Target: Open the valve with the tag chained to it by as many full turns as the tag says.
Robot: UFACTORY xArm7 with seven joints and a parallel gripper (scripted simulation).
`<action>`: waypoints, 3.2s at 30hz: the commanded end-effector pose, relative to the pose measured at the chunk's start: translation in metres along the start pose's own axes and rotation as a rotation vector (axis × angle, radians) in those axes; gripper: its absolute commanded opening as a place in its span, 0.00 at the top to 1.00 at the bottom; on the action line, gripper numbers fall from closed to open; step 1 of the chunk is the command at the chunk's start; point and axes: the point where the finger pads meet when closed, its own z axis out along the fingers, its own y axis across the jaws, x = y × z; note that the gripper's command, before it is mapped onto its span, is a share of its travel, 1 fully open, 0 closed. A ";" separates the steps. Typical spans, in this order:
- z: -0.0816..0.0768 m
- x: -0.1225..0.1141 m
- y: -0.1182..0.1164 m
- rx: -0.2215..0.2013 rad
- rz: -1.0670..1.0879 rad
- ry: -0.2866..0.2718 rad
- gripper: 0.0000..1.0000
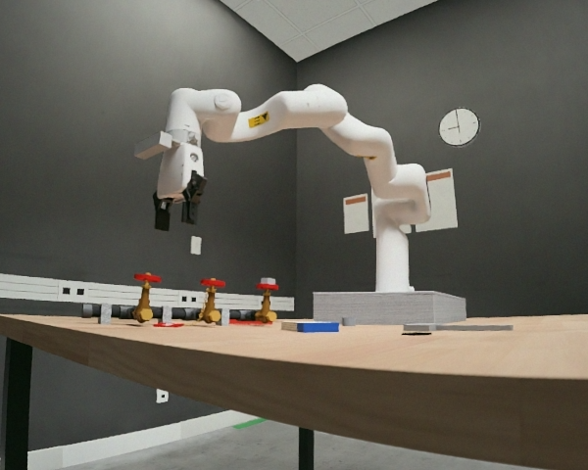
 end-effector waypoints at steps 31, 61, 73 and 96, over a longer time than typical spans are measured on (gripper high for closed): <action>-0.003 0.001 0.001 -0.003 0.002 0.006 0.00; 0.003 -0.007 -0.001 0.004 0.185 0.015 0.00; 0.034 -0.055 -0.019 0.033 0.766 0.026 0.00; 0.051 -0.082 -0.029 0.046 1.484 0.084 0.00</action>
